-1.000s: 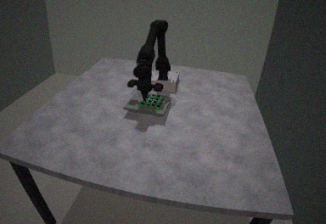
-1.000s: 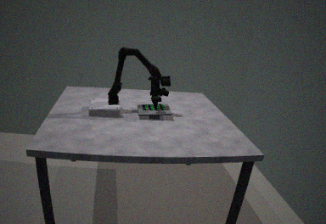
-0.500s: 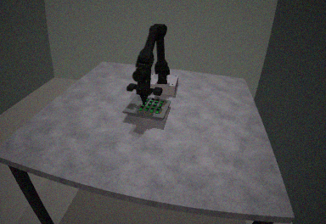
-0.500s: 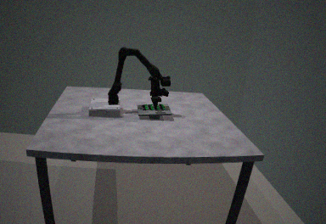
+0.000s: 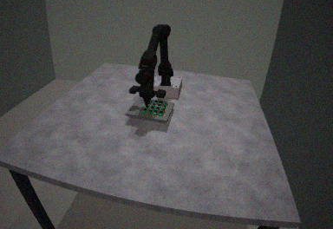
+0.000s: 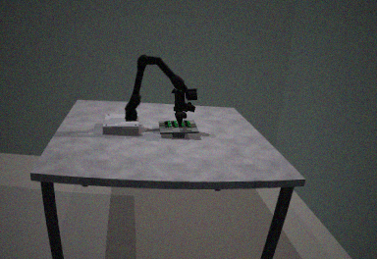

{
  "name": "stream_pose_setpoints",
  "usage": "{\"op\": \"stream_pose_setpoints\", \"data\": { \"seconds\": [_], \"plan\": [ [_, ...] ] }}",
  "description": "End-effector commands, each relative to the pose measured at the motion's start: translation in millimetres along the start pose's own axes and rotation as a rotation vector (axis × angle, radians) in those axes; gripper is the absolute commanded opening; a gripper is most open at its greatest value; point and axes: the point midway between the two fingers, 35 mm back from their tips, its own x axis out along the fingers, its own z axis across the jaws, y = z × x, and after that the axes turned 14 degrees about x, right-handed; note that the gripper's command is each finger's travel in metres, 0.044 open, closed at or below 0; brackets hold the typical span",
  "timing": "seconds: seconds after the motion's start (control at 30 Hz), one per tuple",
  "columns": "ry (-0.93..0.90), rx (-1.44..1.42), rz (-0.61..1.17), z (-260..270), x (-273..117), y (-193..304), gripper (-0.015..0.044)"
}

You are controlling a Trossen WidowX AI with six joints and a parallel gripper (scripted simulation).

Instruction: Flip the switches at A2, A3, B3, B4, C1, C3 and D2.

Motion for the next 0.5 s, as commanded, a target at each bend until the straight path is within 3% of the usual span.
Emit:
{"op": "stream_pose_setpoints", "data": {
  "seconds": [0.0,0.13,0.27,0.47],
  "plan": [
    [-0.004,-0.004,-0.001,1,1,0,0.0000],
    [0.000,-0.001,0.004,0,-10,-2,0.0000],
    [0.002,-0.004,0.023,1,-61,-3,0.0000],
    [0.002,-0.004,0.024,3,-64,-2,0.0000]
  ]
}}
